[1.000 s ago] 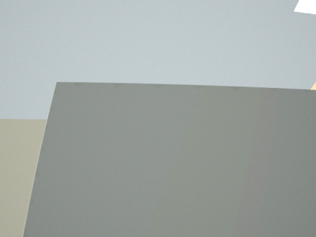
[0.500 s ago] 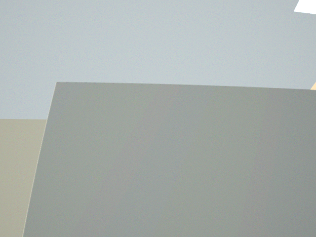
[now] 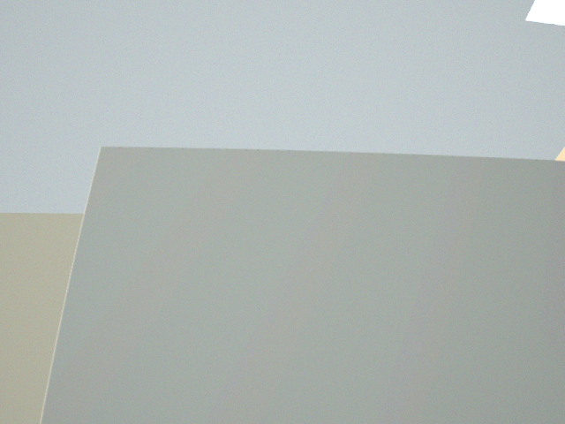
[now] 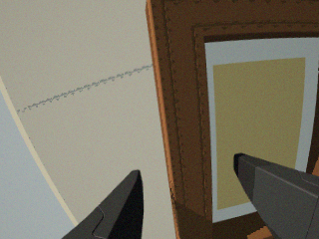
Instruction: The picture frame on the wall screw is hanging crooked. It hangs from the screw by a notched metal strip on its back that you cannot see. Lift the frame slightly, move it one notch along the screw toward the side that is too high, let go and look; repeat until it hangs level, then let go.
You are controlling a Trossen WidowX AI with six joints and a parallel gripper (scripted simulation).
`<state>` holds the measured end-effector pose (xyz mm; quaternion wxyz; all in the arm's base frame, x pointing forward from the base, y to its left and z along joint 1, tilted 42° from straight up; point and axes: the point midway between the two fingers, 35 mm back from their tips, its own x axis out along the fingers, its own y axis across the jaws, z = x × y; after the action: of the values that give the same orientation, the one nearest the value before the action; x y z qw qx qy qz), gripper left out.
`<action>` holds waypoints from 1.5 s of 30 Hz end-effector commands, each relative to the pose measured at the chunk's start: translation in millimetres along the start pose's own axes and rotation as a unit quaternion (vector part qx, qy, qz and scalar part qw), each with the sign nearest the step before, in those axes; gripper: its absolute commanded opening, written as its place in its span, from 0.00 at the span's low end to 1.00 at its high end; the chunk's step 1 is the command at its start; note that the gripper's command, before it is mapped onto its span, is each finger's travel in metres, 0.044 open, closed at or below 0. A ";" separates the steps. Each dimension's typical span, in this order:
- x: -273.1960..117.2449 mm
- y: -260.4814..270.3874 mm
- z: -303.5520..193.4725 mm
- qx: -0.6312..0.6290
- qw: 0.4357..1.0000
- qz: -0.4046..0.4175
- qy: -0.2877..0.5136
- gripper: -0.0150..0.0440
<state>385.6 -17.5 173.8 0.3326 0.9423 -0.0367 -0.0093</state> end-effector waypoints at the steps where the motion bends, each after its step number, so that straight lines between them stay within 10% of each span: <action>1: 0.8 0.2 -1.2 0.003 1.000 -0.001 0.002 0.61; 14: 0.8 0.2 -1.2 0.003 1.000 -0.001 0.002 0.25; 45: 0.3 7.5 0.1 0.002 1.000 -0.001 0.002 0.25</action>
<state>385.4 -19.3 175.3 0.3327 0.9426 -0.0286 -0.0092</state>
